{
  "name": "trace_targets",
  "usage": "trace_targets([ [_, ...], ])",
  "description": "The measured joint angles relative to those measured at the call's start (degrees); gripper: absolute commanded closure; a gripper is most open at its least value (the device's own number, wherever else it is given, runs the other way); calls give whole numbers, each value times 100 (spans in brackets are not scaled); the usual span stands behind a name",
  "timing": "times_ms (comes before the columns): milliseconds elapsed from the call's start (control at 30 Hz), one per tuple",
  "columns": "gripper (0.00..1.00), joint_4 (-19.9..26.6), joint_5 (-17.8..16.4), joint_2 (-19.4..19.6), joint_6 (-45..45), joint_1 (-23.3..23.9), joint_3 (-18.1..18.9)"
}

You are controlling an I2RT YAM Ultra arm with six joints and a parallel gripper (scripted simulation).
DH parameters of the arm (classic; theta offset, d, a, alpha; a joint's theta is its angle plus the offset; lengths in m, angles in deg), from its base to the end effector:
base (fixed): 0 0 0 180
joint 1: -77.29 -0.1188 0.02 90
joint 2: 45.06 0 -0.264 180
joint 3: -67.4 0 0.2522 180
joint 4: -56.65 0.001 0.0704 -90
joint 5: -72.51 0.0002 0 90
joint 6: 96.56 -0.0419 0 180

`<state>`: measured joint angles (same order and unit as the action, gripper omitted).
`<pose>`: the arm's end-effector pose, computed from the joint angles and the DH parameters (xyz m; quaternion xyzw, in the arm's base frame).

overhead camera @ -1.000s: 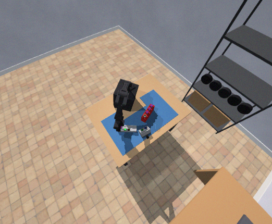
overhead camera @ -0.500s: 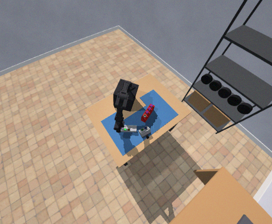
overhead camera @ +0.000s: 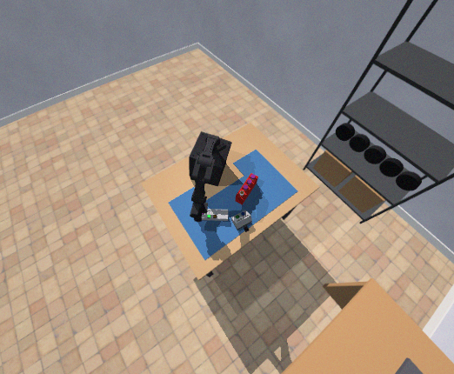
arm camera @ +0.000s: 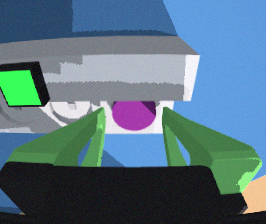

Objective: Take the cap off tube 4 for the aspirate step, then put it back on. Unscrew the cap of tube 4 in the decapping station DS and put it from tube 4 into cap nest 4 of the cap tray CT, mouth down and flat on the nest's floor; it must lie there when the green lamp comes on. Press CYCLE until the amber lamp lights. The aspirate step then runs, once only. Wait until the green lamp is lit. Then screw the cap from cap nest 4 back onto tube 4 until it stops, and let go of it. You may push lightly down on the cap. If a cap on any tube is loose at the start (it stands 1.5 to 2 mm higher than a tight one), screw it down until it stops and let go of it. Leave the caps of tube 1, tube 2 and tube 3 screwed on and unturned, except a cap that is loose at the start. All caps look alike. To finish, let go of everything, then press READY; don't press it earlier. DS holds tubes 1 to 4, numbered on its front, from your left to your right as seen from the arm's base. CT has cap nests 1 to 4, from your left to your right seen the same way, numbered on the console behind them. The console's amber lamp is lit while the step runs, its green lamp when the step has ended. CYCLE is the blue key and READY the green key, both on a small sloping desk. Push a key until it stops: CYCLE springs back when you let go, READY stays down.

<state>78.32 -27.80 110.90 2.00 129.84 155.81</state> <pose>0.2249 -0.2796 -0.1184 0.3724 0.9237 0.0739 0.0515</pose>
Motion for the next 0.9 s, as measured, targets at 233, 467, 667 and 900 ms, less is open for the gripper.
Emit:
trace_targets([
  [233, 53, -28, 0, 70, -9, -7, 48],
  [467, 100, -48, 0, 98, -11, -9, 48],
  [667, 100, -59, 2, 98, -13, -9, 48],
  [900, 100, -59, 0, 98, -13, -9, 48],
])
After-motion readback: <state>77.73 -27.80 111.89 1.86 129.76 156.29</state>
